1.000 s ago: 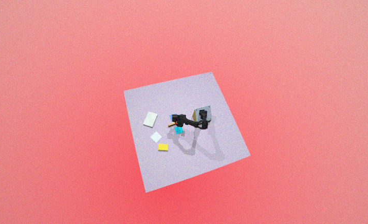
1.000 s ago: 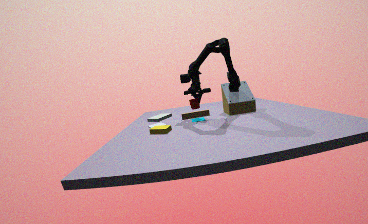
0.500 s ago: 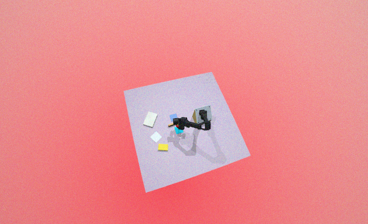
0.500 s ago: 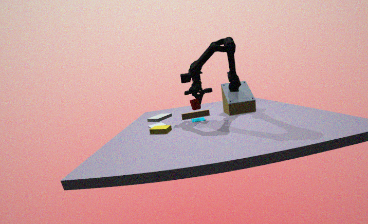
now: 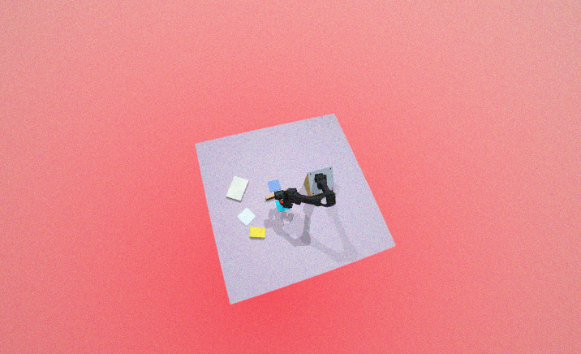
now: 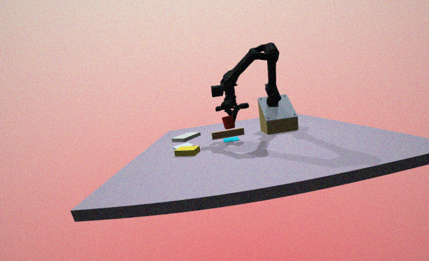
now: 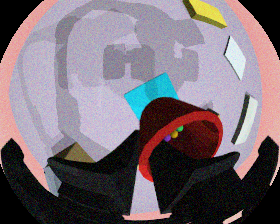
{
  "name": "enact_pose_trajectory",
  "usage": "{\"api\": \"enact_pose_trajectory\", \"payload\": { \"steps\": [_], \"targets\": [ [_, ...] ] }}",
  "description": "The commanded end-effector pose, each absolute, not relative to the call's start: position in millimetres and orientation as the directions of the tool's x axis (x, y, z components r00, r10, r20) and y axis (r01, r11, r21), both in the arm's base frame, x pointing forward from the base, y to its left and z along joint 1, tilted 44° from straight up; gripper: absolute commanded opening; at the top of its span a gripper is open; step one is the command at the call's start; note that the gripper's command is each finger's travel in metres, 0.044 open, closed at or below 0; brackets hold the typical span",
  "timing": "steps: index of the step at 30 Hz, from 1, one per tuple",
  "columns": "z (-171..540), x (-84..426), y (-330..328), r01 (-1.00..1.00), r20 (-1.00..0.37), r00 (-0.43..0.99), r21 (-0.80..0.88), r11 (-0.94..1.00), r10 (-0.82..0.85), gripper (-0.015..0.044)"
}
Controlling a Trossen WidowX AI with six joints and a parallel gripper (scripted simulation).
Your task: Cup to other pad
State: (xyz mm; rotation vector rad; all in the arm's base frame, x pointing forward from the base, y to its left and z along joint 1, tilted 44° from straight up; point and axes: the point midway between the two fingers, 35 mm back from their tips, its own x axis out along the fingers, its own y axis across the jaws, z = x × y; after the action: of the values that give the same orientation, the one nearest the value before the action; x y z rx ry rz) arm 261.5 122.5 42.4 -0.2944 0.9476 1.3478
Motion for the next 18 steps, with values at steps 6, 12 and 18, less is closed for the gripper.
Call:
{"api": "enact_pose_trajectory", "payload": {
  "steps": [6,12,18],
  "targets": [
    [34.3,260.3,131.1,-0.909,-0.717,-0.071,0.333,0.252,0.693,0.0000],
    [28.6,260.0,137.0,-0.909,-0.717,-0.071,0.333,0.252,0.693,0.0000],
    [22.8,259.5,142.9,-0.909,-0.717,-0.071,0.333,0.252,0.693,0.0000]
  ]
}}
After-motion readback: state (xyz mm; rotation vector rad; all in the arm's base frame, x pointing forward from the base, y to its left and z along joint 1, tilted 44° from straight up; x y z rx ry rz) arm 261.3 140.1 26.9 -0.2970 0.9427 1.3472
